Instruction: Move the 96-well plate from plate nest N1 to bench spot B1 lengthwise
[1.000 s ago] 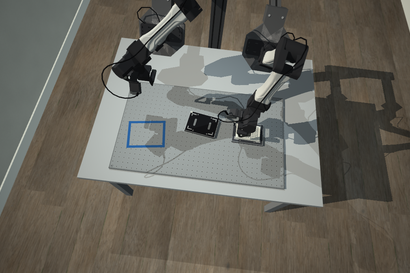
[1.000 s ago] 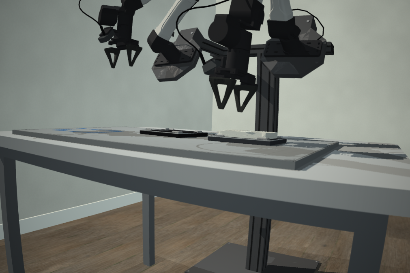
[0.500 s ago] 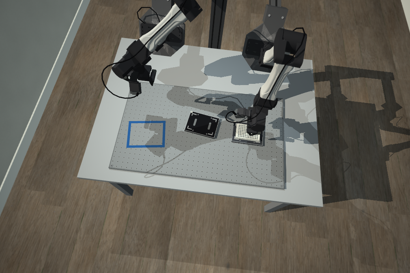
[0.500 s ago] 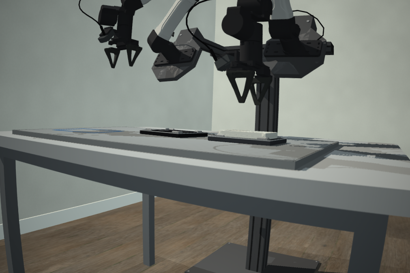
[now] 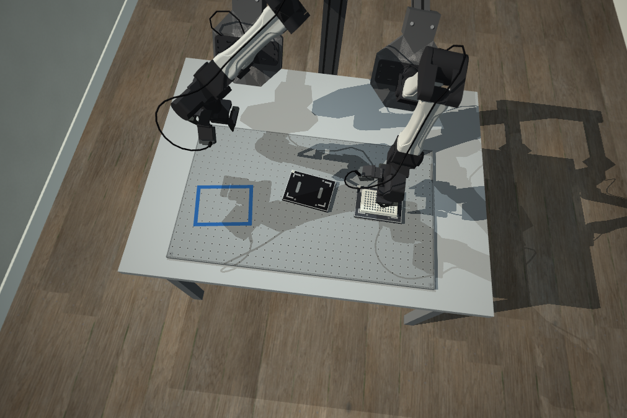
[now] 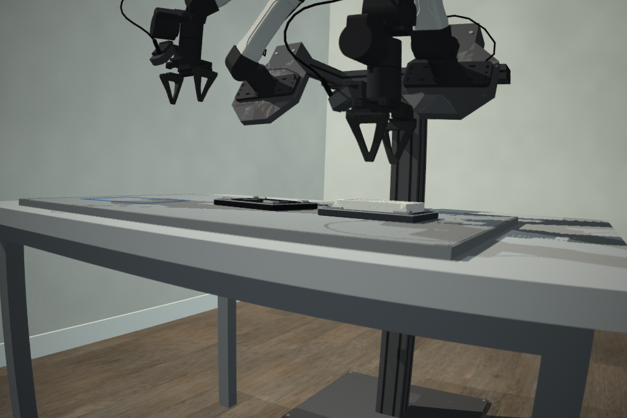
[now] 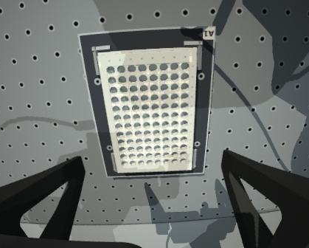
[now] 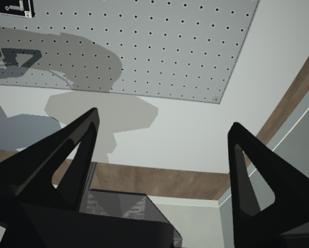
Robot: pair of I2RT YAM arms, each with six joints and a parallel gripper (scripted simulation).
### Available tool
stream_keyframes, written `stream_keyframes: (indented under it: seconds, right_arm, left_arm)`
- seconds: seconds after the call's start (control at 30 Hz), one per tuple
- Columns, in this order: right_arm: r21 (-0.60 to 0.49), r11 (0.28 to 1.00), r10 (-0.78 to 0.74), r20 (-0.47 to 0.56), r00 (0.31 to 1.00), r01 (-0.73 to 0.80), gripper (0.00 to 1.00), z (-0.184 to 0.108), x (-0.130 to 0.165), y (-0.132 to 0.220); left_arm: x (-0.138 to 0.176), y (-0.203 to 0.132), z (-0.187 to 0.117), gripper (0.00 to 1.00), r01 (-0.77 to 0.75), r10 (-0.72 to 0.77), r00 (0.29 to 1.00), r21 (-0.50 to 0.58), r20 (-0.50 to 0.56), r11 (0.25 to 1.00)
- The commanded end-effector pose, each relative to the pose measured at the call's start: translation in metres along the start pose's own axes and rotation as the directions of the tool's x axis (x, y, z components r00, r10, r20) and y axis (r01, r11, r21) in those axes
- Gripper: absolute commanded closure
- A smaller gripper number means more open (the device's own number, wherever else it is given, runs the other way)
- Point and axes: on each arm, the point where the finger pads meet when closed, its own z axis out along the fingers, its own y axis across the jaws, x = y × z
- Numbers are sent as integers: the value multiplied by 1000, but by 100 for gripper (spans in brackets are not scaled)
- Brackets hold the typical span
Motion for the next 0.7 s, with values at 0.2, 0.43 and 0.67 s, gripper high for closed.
stream_keyframes:
  seconds: [0.2,0.43,0.67]
  right_arm:
    - [-6,1000,-4,-2,1000,4,0,-1,0,1]
    - [-6,1000,-4,-2,1000,4,0,-1,0,1]
    - [-6,1000,-4,-2,1000,4,0,-1,0,1]
  left_arm:
    - [0,7,14,0,-6,6,1000,-15,7,1000]
    - [0,8,26,0,-5,5,1000,-14,6,1000]
    - [0,8,34,0,-6,6,1000,-13,7,1000]
